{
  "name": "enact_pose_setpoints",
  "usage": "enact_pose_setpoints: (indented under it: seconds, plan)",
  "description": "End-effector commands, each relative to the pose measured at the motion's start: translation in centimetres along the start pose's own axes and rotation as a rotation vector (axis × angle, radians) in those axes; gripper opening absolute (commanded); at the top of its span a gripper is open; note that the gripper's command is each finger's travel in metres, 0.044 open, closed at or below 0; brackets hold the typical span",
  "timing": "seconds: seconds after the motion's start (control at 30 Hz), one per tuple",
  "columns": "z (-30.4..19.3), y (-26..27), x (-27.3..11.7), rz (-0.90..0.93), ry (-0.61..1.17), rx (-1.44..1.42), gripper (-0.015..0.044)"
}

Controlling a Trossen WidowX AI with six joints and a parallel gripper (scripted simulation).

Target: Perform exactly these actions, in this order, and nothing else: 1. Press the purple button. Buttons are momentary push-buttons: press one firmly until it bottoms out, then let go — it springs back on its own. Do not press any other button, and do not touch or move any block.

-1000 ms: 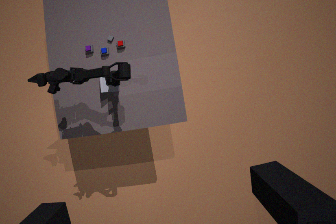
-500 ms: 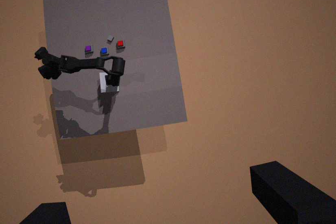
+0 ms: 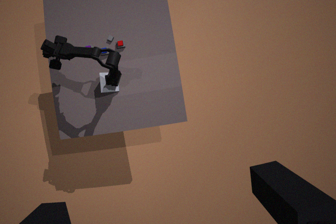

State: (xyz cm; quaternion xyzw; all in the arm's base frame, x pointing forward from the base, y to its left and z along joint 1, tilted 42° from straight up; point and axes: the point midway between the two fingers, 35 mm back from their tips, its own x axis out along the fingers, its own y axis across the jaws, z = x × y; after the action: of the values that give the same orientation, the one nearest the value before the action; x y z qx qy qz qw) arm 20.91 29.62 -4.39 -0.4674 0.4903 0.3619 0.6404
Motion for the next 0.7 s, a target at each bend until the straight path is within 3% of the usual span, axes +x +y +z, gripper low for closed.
enact_pose_setpoints:
  seconds: [0.0,0.33,0.67]
  plan:
    - [-6.6,-4.7,0.3,-0.138,0.404,0.636,0.0400]
    - [-11.8,-8.3,-2.3,-0.416,0.687,1.127,0.0400]
    - [-11.9,-8.4,-2.4,-0.426,0.694,1.139,0.0400]
